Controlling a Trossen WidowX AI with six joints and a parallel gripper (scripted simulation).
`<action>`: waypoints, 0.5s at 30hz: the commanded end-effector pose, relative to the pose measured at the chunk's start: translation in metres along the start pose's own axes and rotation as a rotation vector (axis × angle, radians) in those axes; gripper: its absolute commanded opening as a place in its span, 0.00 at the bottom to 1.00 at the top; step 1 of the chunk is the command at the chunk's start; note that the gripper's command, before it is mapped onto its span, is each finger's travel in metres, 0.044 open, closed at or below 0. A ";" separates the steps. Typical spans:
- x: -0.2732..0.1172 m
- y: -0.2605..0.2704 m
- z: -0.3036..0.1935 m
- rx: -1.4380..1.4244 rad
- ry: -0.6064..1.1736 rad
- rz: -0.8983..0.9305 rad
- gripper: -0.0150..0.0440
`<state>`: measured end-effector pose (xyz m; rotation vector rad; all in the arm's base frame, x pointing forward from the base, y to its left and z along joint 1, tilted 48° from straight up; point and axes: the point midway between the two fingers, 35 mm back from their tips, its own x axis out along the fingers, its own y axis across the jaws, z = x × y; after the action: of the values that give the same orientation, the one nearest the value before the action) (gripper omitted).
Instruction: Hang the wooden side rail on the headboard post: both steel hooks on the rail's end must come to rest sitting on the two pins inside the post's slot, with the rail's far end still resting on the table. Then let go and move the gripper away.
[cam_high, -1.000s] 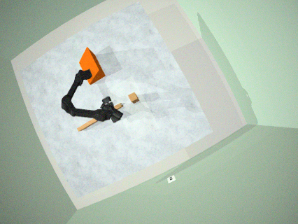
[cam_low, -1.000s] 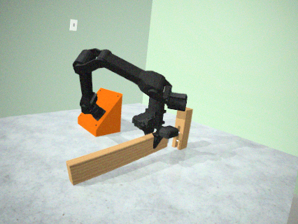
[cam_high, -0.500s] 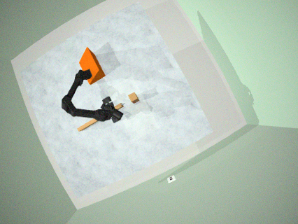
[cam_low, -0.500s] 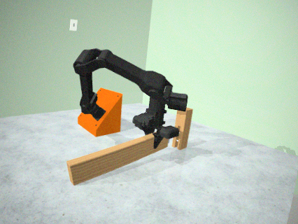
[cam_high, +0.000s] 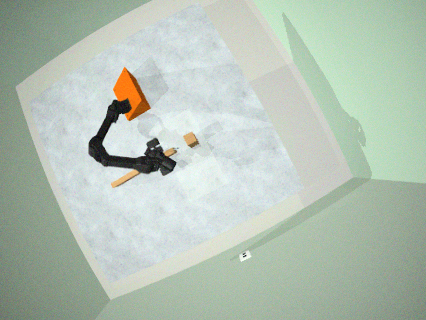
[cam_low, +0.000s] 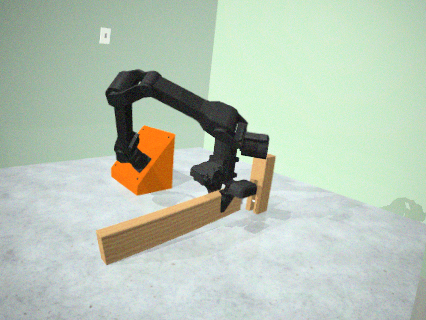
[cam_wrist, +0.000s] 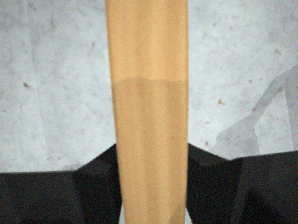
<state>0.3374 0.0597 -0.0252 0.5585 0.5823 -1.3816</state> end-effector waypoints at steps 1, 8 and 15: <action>-0.004 0.002 -0.002 0.000 0.003 0.010 0.25; -0.004 0.002 -0.003 0.000 0.003 0.010 0.25; -0.003 0.001 -0.004 0.000 0.003 0.009 0.25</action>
<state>0.3379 0.0607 -0.0259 0.5582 0.5831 -1.3806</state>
